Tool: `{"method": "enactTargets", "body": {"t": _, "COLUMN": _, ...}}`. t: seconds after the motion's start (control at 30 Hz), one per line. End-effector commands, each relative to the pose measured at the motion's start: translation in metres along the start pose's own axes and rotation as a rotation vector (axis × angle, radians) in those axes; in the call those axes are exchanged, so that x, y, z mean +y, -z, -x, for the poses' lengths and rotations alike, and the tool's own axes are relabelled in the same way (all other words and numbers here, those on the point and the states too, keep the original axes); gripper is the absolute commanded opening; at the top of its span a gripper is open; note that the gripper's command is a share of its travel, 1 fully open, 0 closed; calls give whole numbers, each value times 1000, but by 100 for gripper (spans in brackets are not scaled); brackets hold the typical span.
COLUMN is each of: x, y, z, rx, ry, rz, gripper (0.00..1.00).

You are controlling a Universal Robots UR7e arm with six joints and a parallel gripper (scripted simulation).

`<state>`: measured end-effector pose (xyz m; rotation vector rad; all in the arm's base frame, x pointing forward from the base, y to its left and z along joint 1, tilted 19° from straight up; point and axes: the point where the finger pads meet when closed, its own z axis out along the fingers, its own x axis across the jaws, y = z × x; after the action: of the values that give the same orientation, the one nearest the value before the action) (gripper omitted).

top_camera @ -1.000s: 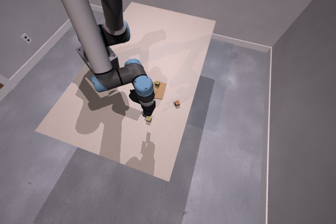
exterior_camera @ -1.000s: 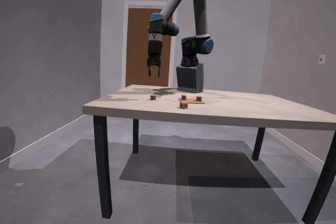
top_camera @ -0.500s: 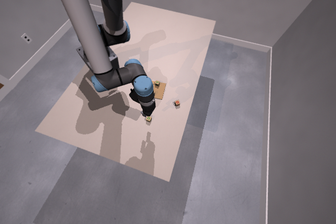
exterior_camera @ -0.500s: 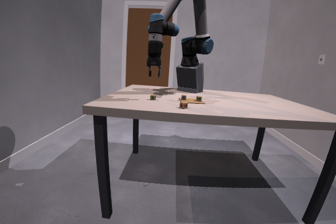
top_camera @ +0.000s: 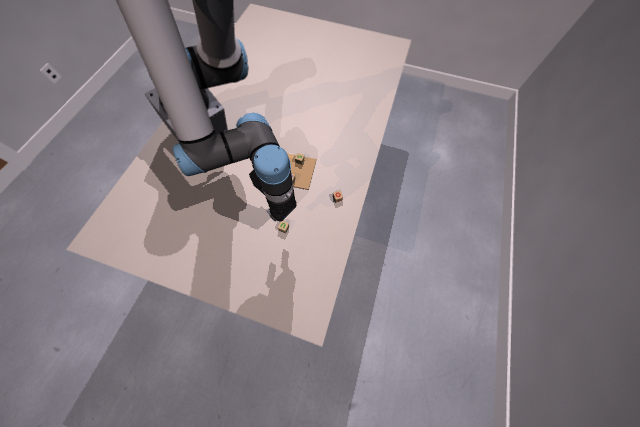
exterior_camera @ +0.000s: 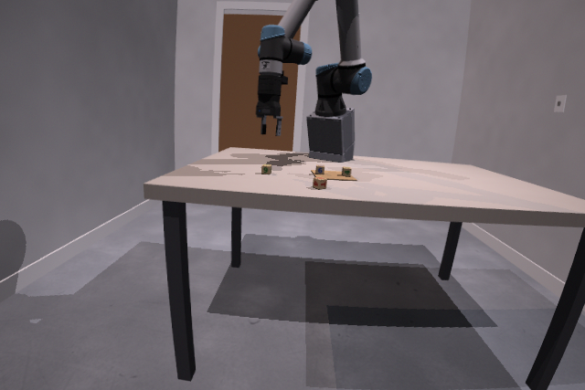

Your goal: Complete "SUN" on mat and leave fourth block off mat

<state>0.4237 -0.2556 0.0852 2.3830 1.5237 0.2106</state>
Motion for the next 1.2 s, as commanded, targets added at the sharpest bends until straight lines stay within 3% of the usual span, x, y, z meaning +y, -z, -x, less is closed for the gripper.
{"method": "enactTargets", "body": {"t": 0.0, "x": -1, "y": -2, "z": -3, "rx": 0, "ry": -139, "rz": 1, "gripper": 100}}
{"method": "enactTargets", "body": {"t": 1.17, "x": -3, "y": -16, "z": -15, "rx": 1, "ry": -951, "rz": 1, "gripper": 100}}
